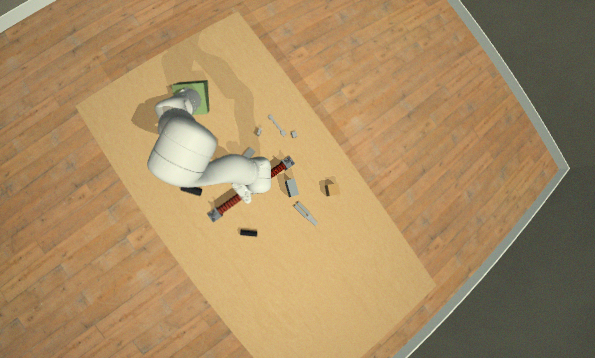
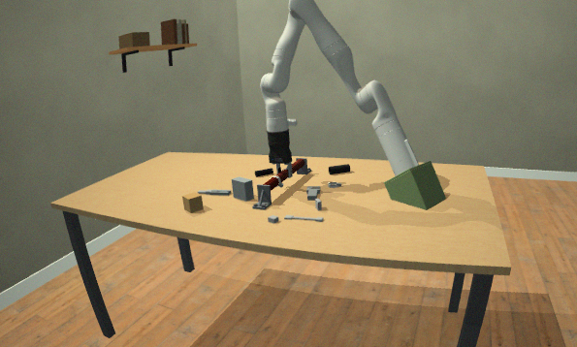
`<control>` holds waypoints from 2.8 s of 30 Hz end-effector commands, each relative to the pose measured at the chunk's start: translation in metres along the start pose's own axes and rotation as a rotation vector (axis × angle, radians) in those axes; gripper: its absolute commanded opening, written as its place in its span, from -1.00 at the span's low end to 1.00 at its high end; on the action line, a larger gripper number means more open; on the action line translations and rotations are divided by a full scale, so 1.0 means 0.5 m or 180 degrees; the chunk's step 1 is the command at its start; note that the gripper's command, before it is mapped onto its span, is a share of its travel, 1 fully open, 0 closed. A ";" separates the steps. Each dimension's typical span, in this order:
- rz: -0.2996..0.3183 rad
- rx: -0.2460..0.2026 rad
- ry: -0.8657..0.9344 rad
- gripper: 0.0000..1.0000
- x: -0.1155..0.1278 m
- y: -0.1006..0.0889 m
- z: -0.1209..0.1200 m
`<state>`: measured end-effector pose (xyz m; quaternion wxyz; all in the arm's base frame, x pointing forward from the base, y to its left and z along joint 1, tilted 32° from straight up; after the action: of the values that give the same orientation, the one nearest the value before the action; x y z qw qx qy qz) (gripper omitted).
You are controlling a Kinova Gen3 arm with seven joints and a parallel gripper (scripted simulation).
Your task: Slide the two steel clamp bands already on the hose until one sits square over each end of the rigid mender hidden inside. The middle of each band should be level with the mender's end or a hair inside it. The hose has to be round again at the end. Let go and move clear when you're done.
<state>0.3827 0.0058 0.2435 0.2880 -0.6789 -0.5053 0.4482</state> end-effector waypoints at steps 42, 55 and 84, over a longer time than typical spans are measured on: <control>-0.0037 -0.0046 -0.0004 0.50 0.109 -0.004 -0.018; -0.0037 -0.0046 -0.0004 0.50 0.110 -0.004 -0.018; -0.0037 -0.0046 -0.0005 0.50 0.132 -0.006 -0.018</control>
<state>0.3909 0.0607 0.2282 0.2847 -0.6786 -0.5048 0.4512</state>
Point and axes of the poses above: the point where the finger pads meet when closed, its own y axis out along the fingers, its own z axis across the jaws, x = y × z, the point moved 7 cm from there along -y, back along the fingers, and after that the axes turned 5 degrees about -y, right-handed, at the moved point
